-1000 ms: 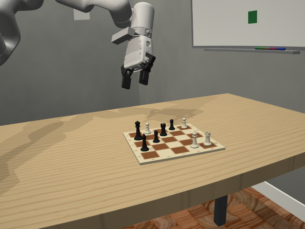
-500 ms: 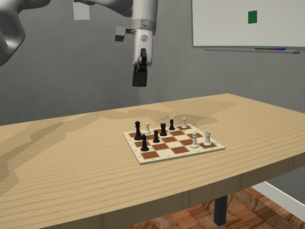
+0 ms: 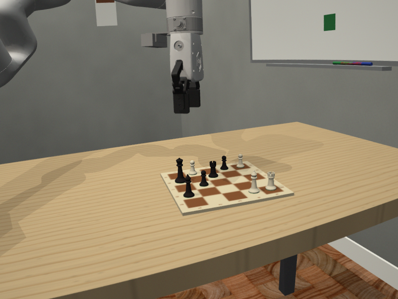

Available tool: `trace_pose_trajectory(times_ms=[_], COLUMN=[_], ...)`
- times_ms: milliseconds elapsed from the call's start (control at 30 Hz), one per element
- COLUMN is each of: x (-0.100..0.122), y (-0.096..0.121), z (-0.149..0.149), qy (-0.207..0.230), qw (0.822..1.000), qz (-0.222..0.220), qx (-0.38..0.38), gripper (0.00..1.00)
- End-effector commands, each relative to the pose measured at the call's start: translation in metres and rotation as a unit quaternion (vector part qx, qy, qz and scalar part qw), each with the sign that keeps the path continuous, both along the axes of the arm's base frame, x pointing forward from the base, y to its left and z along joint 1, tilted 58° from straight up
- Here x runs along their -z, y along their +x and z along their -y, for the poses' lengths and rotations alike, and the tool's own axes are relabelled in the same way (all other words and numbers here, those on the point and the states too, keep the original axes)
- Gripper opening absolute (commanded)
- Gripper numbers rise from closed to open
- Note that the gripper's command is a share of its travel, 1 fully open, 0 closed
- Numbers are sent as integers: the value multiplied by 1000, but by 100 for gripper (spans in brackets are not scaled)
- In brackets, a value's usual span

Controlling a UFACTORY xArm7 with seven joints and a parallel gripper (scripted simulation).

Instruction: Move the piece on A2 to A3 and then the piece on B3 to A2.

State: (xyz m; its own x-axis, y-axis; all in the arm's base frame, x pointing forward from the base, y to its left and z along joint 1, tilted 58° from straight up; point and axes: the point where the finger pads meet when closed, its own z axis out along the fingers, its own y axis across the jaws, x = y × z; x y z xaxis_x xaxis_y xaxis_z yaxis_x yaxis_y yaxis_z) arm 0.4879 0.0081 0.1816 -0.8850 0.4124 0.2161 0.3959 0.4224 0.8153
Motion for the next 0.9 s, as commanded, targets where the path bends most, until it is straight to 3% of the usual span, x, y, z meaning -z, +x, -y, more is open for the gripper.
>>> trace_pose_trajectory(times_ms=[0, 533, 667, 767, 867], x=[1, 2, 4, 7, 11], y=[1, 2, 3, 5, 7], z=[4, 3, 0, -5, -10], qy=[7, 13, 32, 55, 70], qw=[1000, 999, 994, 979, 967], qz=[-6, -22, -82, -157, -200], qx=[15, 25, 65, 114, 143], gripper=[100, 100, 100, 100, 100])
